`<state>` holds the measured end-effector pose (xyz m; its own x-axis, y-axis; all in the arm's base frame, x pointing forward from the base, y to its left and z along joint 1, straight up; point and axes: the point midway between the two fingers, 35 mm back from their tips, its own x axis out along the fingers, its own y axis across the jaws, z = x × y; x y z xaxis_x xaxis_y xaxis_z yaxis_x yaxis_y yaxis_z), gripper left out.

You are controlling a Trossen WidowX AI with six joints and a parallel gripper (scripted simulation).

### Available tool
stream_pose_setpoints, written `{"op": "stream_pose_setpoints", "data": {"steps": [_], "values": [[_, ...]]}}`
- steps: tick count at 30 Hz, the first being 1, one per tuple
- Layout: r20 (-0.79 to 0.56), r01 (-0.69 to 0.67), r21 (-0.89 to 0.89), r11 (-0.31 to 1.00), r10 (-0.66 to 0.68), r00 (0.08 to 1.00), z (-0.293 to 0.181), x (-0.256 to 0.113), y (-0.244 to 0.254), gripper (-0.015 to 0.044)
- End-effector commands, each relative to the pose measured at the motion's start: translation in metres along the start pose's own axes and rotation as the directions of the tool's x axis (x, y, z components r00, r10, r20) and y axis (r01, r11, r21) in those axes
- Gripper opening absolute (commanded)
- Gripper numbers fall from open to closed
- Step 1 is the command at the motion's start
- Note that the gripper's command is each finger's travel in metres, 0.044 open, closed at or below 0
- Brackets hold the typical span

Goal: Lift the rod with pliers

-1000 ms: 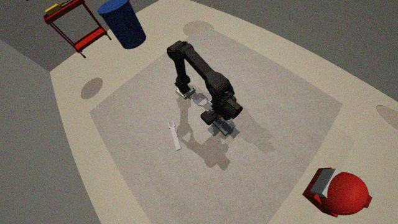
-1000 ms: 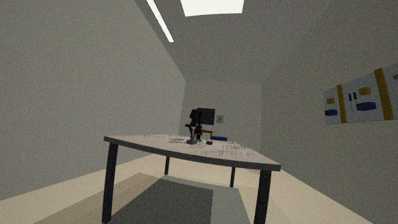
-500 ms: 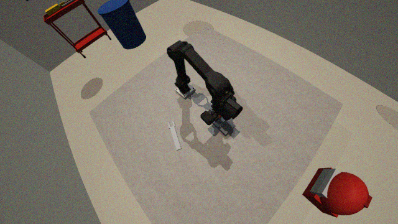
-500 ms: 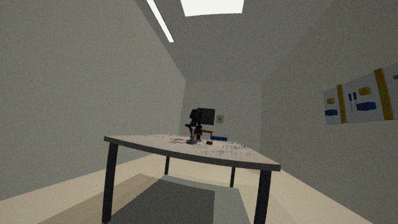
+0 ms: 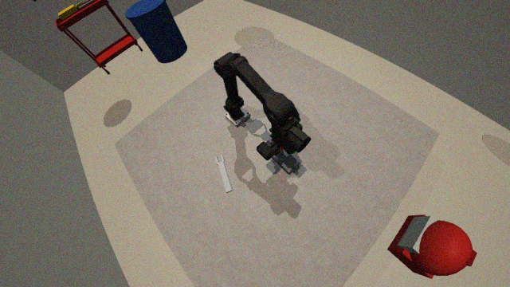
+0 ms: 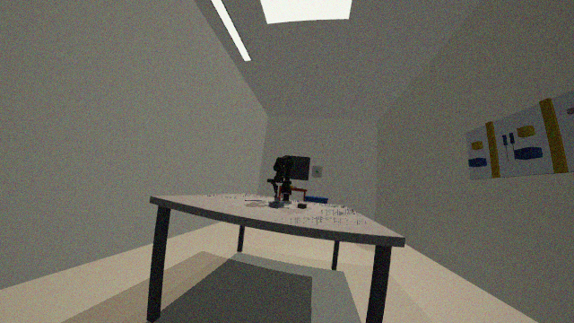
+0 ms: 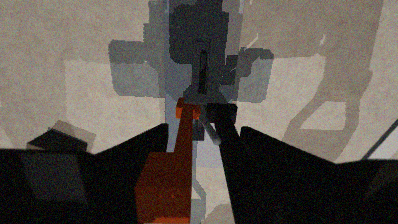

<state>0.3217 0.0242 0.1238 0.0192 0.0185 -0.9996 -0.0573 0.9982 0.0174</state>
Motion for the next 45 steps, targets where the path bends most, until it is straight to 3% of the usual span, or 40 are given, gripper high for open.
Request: {"op": "stream_pose_setpoints", "data": {"steps": [1,45], "values": [[0.01,0.003,-0.003,1.0,-0.003,1.0,0.002,-0.006,-0.002,0.0106],[0.01,-0.014,-0.003,1.0,0.014,1.0,0.003,-0.039,-0.008,0.0106]]}}
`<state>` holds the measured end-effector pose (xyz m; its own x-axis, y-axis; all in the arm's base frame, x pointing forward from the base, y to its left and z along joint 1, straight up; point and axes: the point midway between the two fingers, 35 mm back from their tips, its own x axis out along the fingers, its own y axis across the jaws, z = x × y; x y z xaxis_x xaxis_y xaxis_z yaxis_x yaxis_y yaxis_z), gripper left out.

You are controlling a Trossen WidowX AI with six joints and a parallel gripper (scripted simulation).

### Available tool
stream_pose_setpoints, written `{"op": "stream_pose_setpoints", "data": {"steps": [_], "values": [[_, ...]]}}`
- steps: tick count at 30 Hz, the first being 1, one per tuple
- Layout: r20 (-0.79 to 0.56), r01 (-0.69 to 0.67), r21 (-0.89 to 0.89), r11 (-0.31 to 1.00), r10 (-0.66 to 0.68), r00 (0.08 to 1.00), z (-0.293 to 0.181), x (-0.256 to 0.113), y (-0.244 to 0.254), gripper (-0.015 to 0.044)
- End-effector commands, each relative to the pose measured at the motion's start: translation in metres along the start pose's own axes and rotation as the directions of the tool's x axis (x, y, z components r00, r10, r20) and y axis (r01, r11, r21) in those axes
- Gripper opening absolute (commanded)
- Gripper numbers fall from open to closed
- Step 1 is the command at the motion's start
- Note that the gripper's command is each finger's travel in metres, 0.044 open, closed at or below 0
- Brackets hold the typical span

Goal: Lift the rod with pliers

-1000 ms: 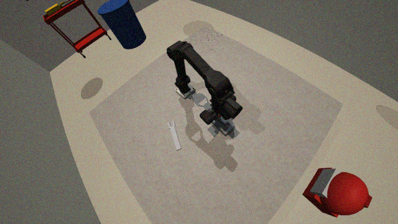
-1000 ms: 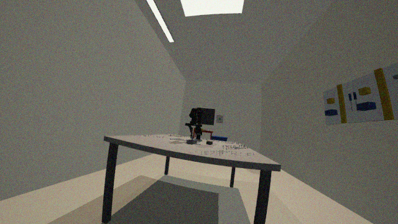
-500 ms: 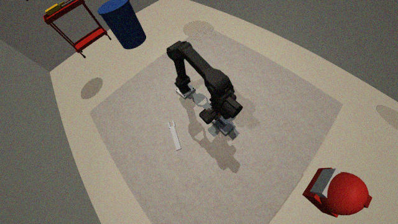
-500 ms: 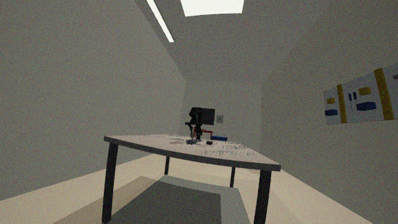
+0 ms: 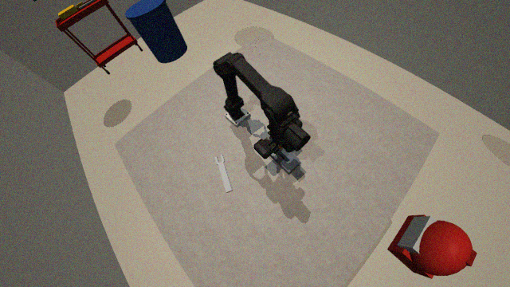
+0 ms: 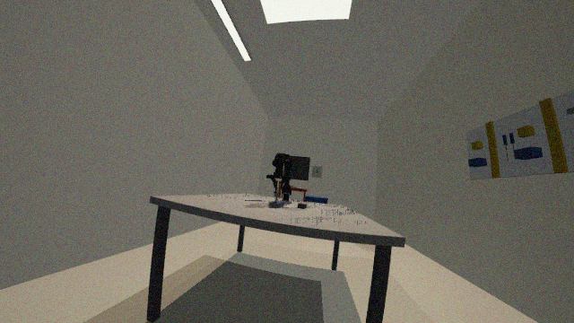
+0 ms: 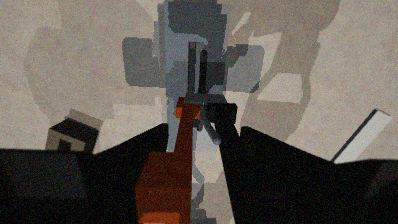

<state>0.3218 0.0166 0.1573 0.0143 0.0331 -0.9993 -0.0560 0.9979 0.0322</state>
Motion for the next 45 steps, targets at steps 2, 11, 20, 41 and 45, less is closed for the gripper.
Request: {"op": "stream_pose_setpoints", "data": {"steps": [2,11,20,41,45], "values": [[0.018,0.001,-0.004,1.0,-0.001,1.0,0.003,-0.006,-0.001,0.0106],[0.074,0.002,-0.006,1.0,-0.002,0.997,0.008,-0.016,0.0,0.0106],[0.13,0.003,-0.008,1.0,-0.002,0.991,0.012,-0.026,0.002,0.0106],[0.26,0.004,-0.011,1.0,0.0,0.966,0.022,-0.051,0.005,0.0106],[0.284,0.004,-0.012,1.0,0.0,0.959,0.023,-0.056,0.006,0.0106]]}}
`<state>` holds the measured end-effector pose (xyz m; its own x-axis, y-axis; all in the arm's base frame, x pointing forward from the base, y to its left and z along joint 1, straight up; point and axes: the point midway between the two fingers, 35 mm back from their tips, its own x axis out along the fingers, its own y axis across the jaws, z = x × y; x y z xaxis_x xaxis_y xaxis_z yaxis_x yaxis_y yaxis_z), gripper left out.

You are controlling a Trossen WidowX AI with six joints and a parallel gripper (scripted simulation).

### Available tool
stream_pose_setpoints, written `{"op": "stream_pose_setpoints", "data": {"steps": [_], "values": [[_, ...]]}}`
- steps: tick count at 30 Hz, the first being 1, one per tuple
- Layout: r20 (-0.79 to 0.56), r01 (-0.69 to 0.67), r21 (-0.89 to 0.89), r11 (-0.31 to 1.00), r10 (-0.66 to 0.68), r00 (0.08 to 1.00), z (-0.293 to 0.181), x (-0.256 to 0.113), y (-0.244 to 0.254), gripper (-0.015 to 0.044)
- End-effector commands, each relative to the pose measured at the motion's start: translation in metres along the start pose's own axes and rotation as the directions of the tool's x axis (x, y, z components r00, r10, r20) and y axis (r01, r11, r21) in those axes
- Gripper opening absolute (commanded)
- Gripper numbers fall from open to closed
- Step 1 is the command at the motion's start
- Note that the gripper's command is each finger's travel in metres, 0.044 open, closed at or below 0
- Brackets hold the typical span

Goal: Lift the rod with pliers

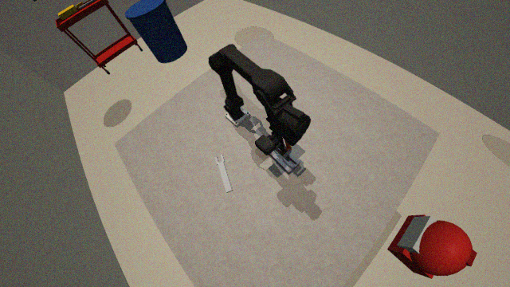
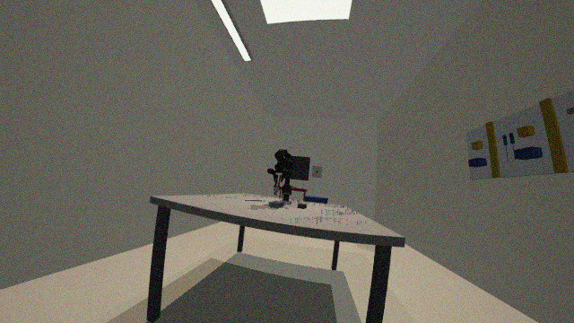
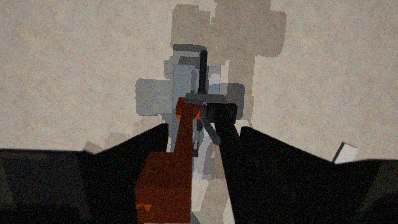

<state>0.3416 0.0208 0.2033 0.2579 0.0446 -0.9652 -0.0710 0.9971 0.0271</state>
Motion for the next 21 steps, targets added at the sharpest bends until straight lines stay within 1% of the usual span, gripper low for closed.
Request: {"op": "stream_pose_setpoints", "data": {"steps": [1,21], "values": [[0.047,-0.001,0.003,1.0,0.001,0.999,0.006,-0.01,0.001,0.0106],[0.172,-0.003,-0.001,1.0,0.003,0.985,0.018,-0.035,0.004,0.0106]]}}
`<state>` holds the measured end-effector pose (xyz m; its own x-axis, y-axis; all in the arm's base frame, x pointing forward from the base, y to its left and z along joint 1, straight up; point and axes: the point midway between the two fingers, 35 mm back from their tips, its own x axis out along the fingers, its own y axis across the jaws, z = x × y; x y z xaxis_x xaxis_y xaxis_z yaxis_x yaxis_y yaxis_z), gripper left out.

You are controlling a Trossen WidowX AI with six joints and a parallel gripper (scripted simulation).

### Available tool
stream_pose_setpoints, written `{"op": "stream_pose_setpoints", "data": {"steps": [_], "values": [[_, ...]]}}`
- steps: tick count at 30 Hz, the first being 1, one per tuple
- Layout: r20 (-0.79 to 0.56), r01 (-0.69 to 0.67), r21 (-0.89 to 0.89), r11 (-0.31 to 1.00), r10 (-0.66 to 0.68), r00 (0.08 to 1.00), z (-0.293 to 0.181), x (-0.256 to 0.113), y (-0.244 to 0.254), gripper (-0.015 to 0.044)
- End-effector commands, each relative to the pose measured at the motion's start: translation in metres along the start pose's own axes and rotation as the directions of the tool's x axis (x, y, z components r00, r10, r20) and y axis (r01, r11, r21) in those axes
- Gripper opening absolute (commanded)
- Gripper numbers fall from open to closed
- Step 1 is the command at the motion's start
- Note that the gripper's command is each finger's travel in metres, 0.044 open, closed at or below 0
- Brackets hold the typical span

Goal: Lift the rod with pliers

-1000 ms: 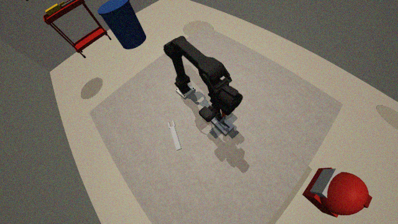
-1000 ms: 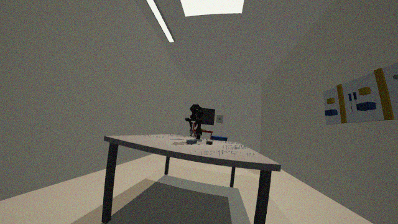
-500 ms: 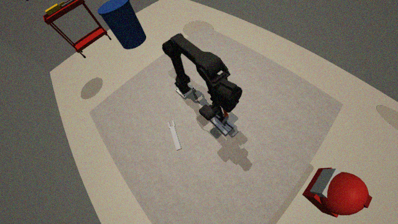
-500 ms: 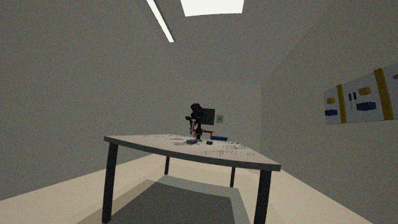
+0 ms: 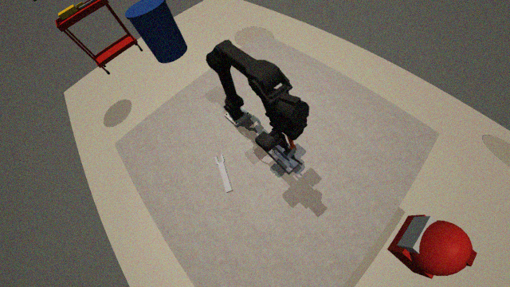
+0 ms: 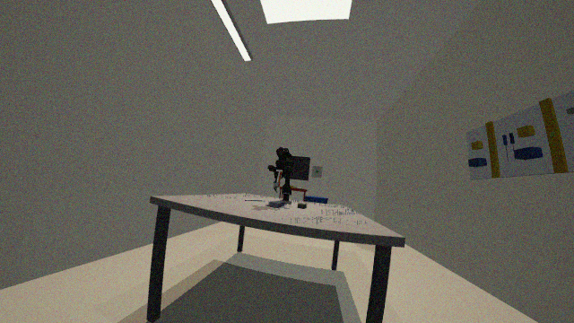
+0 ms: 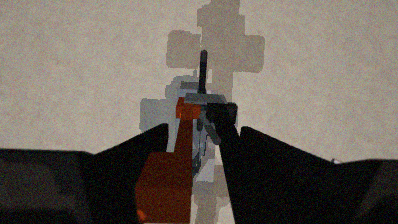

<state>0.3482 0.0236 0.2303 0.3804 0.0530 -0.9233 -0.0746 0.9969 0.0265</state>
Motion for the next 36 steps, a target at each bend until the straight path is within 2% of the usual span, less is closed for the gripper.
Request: {"op": "stream_pose_setpoints", "data": {"steps": [1,36], "values": [[0.05,-0.002,0.003,1.0,0.002,0.999,0.0066,-0.0111,0.0012,0.0106],[0.071,-0.002,0.002,1.0,0.002,0.997,0.0091,-0.0153,0.0018,0.0106]]}}
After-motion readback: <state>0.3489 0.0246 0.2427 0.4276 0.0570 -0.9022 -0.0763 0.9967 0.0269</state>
